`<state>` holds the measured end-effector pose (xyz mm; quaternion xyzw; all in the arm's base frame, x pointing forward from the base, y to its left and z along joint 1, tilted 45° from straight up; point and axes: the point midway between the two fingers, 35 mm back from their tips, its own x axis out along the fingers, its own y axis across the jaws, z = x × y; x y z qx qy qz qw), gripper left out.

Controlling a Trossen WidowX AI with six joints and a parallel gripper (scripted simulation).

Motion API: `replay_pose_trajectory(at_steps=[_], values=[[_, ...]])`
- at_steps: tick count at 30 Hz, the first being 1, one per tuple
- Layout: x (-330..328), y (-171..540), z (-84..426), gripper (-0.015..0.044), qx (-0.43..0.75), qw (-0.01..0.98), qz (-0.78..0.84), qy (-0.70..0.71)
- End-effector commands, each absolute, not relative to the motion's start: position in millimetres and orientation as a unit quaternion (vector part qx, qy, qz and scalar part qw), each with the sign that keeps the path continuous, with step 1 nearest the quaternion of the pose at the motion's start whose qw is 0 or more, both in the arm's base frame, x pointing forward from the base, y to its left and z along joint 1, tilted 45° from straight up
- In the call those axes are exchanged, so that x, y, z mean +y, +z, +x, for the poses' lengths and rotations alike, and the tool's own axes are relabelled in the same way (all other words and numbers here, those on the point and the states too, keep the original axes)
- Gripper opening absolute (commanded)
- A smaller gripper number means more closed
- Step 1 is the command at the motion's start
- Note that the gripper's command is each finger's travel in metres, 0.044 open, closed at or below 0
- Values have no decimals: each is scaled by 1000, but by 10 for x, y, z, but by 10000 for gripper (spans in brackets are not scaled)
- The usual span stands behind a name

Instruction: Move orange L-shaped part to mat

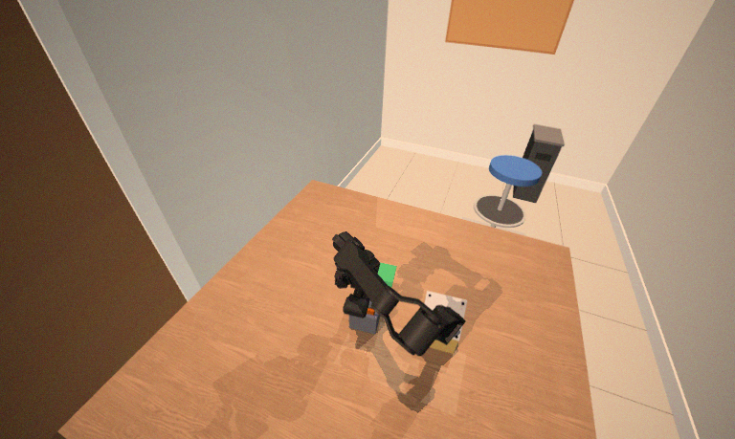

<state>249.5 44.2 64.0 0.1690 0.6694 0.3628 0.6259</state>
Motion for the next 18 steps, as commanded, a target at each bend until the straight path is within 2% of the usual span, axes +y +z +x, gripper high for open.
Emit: replay_pose_trajectory(at_steps=[1, 7, 18], values=[[499, 574, 2480, 180, 673, 621, 175, 361], [942, 128, 2366, 180, 672, 621, 176, 362], [999, 70, 2351, 180, 672, 621, 176, 362]])
